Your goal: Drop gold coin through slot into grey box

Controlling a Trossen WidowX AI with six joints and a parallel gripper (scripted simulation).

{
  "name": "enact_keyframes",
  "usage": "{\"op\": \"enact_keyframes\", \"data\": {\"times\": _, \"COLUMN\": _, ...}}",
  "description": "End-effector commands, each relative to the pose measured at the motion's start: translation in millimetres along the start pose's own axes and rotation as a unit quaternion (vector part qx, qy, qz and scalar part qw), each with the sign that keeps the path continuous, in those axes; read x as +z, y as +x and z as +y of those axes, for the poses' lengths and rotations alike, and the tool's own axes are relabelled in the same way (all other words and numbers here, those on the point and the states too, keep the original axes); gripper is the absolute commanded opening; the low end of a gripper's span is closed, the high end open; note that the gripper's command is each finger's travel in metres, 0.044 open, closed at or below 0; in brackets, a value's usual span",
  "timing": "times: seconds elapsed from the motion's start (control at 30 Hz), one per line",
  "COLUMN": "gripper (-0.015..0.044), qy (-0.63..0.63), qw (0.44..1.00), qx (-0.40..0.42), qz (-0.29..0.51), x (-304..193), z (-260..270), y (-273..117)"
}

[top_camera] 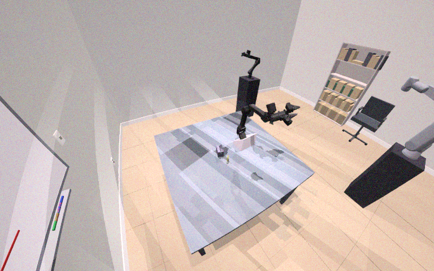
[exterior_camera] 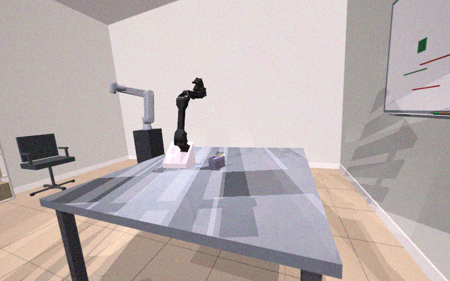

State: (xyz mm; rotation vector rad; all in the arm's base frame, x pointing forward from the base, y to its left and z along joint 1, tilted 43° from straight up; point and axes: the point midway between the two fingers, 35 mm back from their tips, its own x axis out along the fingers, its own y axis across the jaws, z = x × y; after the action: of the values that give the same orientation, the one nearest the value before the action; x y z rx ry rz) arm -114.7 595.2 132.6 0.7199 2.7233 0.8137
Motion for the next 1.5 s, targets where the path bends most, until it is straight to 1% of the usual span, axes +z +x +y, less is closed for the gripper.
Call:
{"op": "enact_keyframes", "data": {"times": 0.0, "gripper": 0.0374, "qy": -0.001, "qw": 1.0, "qx": 0.001, "qz": -0.003, "x": 1, "z": 0, "y": -1}}
{"op": "enact_keyframes", "data": {"times": 0.1, "gripper": 0.0295, "qy": -0.021, "qw": 0.999, "qx": 0.02, "qz": -0.041, "x": 18, "z": 6, "y": -15}}
{"op": "enact_keyframes", "data": {"times": 0.27, "gripper": 0.0164, "qy": -0.072, "qw": 0.984, "qx": 0.047, "qz": -0.156, "x": 62, "z": 12, "y": -61}}
{"op": "enact_keyframes", "data": {"times": 0.43, "gripper": 0.0161, "qy": -0.11, "qw": 0.949, "qx": 0.039, "qz": -0.294, "x": 111, "z": 8, "y": -125}}
{"op": "enact_keyframes", "data": {"times": 0.57, "gripper": 0.0161, "qy": -0.129, "qw": 0.907, "qx": -0.002, "qz": -0.401, "x": 143, "z": -9, "y": -185}}
{"op": "enact_keyframes", "data": {"times": 0.73, "gripper": 0.0161, "qy": -0.141, "qw": 0.844, "qx": -0.096, "qz": -0.509, "x": 169, "z": -44, "y": -263}}
{"op": "enact_keyframes", "data": {"times": 0.9, "gripper": 0.0161, "qy": -0.136, "qw": 0.776, "qx": -0.227, "qz": -0.573, "x": 175, "z": -93, "y": -339}}
{"op": "enact_keyframes", "data": {"times": 1.03, "gripper": 0.0161, "qy": -0.122, "qw": 0.723, "qx": -0.348, "qz": -0.584, "x": 166, "z": -137, "y": -395}}
{"op": "enact_keyframes", "data": {"times": 1.17, "gripper": 0.0161, "qy": -0.102, "qw": 0.675, "qx": -0.473, "qz": -0.557, "x": 143, "z": -183, "y": -445}}
{"op": "enact_keyframes", "data": {"times": 1.3, "gripper": 0.0161, "qy": -0.079, "qw": 0.633, "qx": -0.593, "qz": -0.491, "x": 110, "z": -228, "y": -487}}
{"op": "enact_keyframes", "data": {"times": 1.47, "gripper": 0.0161, "qy": -0.052, "qw": 0.591, "qx": -0.722, "qz": -0.356, "x": 57, "z": -276, "y": -529}}
